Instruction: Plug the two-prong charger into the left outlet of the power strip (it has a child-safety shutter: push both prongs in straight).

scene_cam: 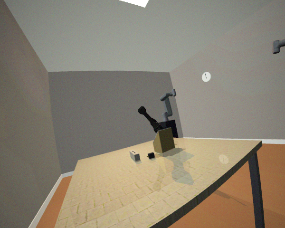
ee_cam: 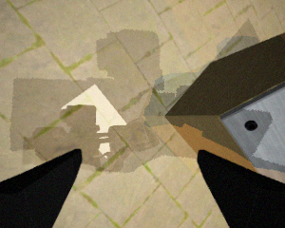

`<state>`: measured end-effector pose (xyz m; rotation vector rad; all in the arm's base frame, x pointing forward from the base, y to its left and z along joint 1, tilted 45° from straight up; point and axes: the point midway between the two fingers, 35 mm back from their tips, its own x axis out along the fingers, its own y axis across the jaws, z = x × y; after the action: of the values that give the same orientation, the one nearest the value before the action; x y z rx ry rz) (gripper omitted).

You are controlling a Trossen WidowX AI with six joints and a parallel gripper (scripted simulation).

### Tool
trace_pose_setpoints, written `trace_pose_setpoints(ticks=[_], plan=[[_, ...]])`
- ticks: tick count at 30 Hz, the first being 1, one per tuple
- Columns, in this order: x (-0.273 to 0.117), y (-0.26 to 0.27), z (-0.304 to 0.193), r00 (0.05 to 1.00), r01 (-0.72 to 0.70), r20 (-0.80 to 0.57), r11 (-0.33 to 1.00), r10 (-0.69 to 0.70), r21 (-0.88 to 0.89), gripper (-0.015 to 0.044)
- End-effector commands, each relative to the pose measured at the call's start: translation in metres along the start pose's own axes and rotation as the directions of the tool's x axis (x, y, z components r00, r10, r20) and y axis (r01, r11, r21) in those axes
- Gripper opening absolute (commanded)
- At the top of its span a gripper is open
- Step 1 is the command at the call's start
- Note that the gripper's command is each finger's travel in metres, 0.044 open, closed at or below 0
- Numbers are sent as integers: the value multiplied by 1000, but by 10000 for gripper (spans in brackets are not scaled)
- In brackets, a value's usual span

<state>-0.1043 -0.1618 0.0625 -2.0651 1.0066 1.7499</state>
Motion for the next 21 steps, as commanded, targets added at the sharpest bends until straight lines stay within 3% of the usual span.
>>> trace_pose_setpoints(ticks=[1, 21], plan=[[2, 1, -7, 1000, 14, 4, 997, -14, -75, 440], [14, -6, -45, 996, 79, 5, 915, -84, -395, 440]])
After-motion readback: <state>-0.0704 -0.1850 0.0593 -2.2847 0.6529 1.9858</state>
